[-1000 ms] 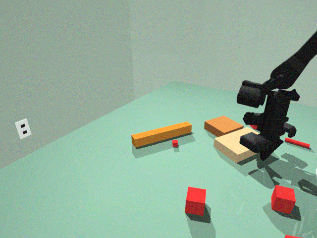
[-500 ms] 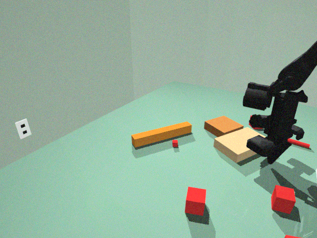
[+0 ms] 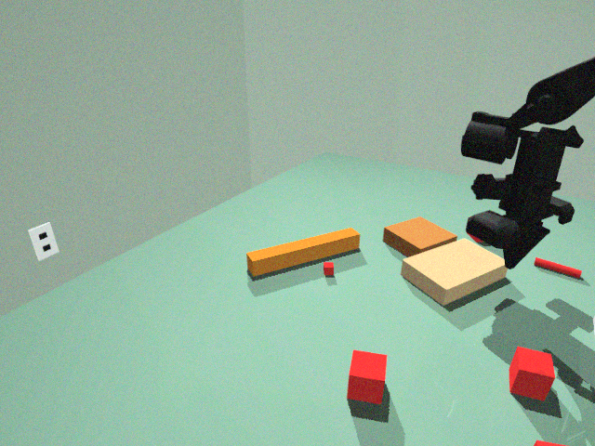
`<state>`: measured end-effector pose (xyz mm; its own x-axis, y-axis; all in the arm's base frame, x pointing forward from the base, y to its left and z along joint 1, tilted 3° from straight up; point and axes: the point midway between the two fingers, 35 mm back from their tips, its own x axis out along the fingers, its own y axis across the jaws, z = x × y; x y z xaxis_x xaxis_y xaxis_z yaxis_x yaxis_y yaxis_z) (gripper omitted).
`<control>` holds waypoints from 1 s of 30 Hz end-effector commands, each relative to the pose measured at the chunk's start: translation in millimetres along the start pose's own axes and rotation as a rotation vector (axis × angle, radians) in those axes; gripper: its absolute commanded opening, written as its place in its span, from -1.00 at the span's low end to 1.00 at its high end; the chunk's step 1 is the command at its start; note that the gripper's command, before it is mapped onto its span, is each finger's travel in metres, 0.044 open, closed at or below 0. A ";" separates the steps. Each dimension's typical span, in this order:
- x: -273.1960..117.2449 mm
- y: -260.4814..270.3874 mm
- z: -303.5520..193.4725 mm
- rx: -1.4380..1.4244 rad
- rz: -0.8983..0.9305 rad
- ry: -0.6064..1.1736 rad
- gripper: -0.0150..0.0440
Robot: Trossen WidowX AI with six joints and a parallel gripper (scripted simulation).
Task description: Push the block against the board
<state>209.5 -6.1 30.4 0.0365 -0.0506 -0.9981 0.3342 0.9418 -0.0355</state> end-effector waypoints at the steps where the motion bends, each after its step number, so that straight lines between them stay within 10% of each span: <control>1: 0.6 -9.4 8.8 -0.004 -0.003 0.004 -0.49; 30: 54.3 -8.7 30.4 -0.004 -0.003 0.002 -0.49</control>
<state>233.5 -25.4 -21.0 0.0411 -0.0503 -0.9979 0.3342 0.9419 -0.0338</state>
